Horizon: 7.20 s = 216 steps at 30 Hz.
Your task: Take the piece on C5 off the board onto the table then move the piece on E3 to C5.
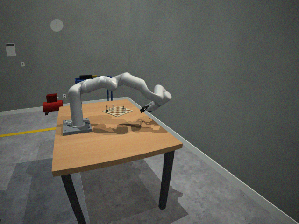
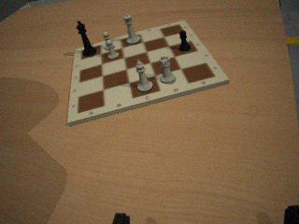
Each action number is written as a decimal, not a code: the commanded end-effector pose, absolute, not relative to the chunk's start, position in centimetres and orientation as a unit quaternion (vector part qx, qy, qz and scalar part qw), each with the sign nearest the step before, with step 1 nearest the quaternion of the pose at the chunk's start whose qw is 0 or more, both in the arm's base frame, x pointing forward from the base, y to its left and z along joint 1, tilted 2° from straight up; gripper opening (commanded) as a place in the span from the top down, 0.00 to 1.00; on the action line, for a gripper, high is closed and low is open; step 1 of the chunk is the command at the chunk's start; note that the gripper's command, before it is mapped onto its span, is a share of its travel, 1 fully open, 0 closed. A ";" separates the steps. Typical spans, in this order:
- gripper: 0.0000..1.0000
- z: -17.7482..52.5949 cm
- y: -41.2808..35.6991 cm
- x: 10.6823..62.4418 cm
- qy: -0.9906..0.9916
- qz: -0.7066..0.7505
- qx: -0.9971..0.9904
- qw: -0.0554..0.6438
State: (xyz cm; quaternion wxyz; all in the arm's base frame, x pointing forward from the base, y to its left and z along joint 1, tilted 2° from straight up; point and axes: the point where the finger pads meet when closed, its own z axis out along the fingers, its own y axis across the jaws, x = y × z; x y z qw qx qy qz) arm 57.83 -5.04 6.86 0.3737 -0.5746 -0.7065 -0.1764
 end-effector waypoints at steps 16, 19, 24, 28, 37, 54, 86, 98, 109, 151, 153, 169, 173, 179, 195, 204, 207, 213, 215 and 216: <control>0.00 7.1 -5.0 58.0 -0.708 -0.177 -0.573 0.372; 0.00 7.1 -5.0 58.0 -0.708 -0.177 -0.573 0.372; 0.00 7.1 -5.0 58.0 -0.708 -0.177 -0.573 0.372; 0.00 7.1 -5.0 58.0 -0.708 -0.177 -0.573 0.372; 0.00 7.1 -5.0 58.0 -0.708 -0.177 -0.573 0.372; 0.00 8.7 -5.0 58.0 -0.708 -0.176 -0.573 0.373; 0.00 15.3 1.1 58.7 -0.688 -0.101 -0.629 0.347; 0.00 15.0 6.8 58.3 -0.670 -0.036 -0.675 0.307; 0.00 14.8 11.2 57.1 -0.657 0.006 -0.706 0.265; 0.00 14.6 31.7 39.0 -0.624 0.000 -0.781 -0.015; 0.00 14.6 31.7 38.9 -0.624 -0.001 -0.781 -0.015; 0.00 14.6 31.7 38.9 -0.624 -0.001 -0.781 -0.015; 0.00 14.6 31.7 38.9 -0.623 -0.001 -0.782 -0.015; 0.00 14.3 31.7 38.9 -0.573 -0.002 -0.820 -0.015; 0.00 12.0 31.7 39.0 -0.263 -0.004 -0.965 -0.006; 0.00 11.1 31.6 39.1 -0.083 -0.003 -0.997 0.000; 0.00 11.1 31.6 39.1 -0.023 -0.003 -1.000 0.000; 0.57 11.0 31.6 39.1 0.088 -0.009 -0.996 -0.007; 0.57 11.0 31.6 39.1 0.111 -0.011 -0.994 -0.010; 0.57 11.0 31.6 39.1 0.111 -0.011 -0.994 -0.010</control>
